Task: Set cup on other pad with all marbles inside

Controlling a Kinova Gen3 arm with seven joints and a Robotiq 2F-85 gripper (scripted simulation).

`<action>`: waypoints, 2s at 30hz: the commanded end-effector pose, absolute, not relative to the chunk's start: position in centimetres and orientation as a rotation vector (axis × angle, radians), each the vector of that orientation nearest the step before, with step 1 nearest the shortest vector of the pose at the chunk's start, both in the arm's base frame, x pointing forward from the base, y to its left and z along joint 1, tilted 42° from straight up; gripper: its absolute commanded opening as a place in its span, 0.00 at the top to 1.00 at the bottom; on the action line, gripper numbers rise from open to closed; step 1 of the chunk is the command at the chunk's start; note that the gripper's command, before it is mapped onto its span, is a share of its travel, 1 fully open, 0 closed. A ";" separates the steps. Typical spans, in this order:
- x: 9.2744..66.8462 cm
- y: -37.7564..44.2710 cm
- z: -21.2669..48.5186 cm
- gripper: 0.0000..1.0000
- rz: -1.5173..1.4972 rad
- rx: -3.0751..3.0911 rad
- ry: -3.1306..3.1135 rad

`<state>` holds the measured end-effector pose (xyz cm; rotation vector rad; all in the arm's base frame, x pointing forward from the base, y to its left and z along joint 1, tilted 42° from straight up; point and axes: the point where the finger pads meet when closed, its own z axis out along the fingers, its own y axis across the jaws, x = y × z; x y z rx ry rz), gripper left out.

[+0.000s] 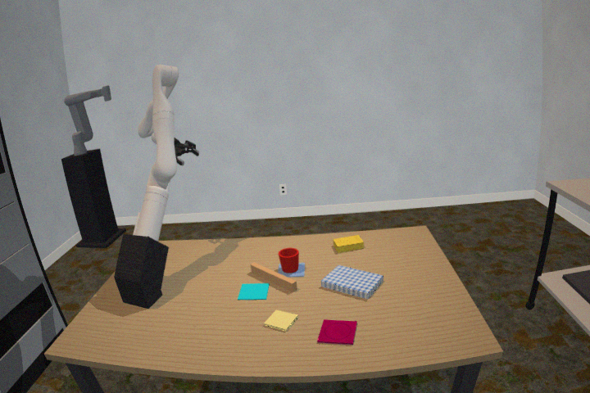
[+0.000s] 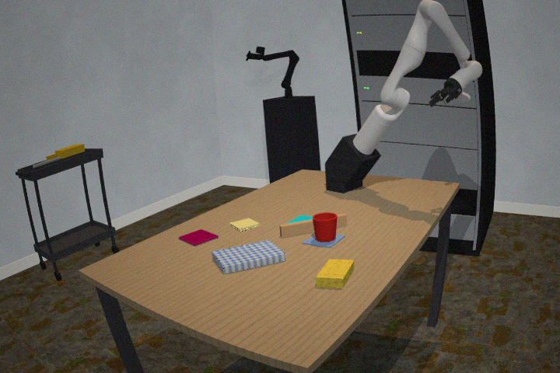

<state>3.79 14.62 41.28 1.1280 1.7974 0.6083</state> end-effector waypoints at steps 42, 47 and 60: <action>-1.6 16.5 39.9 1.00 0.744 0.861 1.970; -5.3 16.9 39.0 1.00 0.827 0.670 2.059; -17.1 13.7 34.6 1.00 1.036 -0.009 2.228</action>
